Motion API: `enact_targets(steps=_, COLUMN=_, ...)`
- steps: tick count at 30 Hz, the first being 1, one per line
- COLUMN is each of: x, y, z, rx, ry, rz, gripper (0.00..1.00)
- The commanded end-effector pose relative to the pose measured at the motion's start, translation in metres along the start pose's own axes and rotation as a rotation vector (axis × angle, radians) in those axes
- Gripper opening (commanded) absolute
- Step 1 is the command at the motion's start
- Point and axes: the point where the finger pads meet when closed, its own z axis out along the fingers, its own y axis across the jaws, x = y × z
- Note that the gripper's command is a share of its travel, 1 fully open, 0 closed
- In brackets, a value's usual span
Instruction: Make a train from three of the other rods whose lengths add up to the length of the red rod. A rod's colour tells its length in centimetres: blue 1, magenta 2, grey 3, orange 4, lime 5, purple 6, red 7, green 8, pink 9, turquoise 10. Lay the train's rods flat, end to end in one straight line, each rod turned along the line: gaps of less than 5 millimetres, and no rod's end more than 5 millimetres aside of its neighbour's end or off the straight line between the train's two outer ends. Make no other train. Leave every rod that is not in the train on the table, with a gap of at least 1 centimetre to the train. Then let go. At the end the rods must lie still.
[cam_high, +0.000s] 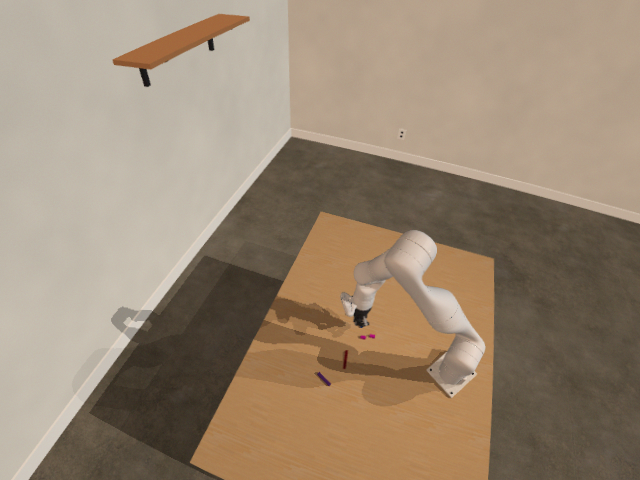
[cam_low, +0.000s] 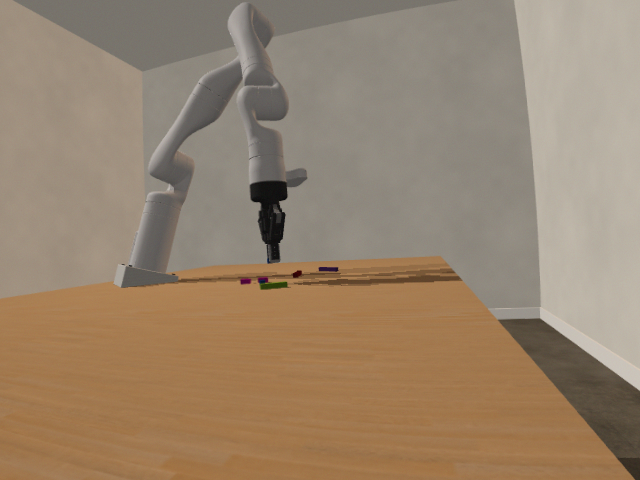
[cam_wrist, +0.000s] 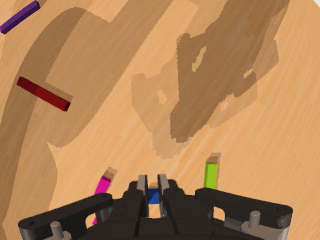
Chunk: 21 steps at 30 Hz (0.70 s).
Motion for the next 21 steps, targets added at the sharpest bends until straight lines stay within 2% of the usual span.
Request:
enact_targets(steps=1, x=-0.006, y=-0.003, z=0.016, rx=0.018, ry=-0.011, rz=0.009, gripper=0.05)
enact_targets(steps=10, x=-0.006, y=-0.003, z=0.029, rx=0.018, ry=-0.011, rz=0.009, gripper=0.05)
enact_targets(steps=21, x=-0.006, y=-0.003, z=0.030, rx=0.018, ry=-0.011, rz=0.009, gripper=0.05)
